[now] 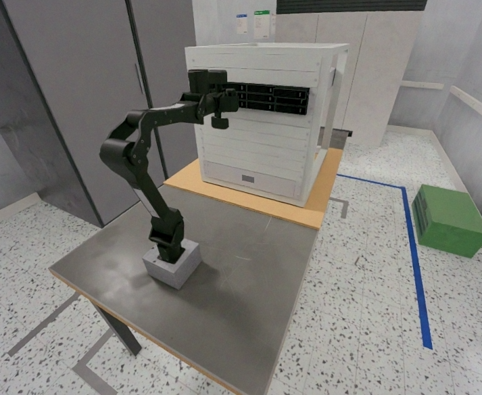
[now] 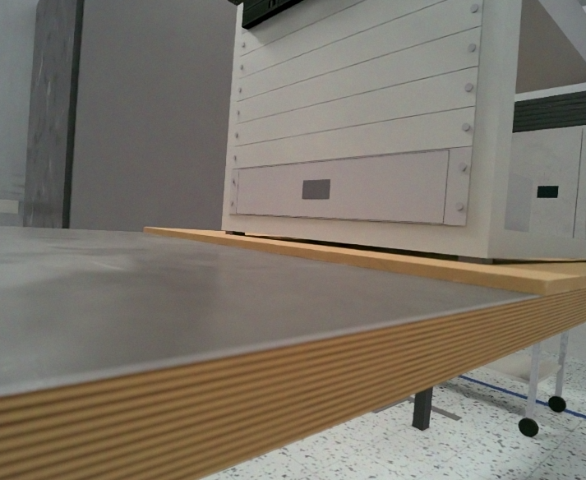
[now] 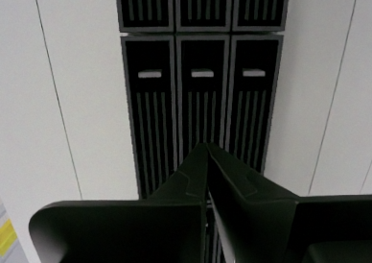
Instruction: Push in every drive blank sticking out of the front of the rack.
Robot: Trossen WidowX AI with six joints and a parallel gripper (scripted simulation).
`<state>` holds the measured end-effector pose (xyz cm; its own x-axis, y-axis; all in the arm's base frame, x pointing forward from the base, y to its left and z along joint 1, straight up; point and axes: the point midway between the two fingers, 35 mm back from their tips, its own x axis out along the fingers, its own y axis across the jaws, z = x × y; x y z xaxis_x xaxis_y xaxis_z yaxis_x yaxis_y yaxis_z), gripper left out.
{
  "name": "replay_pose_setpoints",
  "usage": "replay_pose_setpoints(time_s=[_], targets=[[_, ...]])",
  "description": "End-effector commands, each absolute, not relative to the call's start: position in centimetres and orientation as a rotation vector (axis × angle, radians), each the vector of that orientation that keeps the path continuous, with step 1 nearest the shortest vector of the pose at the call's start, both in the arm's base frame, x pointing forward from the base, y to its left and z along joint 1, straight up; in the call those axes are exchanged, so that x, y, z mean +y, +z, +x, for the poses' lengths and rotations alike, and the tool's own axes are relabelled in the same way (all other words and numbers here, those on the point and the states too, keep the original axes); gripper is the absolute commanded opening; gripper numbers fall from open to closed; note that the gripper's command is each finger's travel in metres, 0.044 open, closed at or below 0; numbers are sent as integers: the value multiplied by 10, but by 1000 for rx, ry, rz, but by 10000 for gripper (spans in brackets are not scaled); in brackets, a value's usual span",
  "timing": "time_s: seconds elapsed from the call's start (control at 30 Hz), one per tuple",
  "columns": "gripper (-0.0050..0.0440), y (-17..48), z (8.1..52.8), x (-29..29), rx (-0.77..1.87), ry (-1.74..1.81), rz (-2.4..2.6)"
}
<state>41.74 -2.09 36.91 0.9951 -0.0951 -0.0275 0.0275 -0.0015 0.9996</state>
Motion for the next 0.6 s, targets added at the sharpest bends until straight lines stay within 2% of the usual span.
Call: replay_pose_setpoints(time_s=[0.0,0.57], targets=[[-50,381,417,-22,-74,-77,1572],[-50,381,427,-23,-74,-77,1572]])
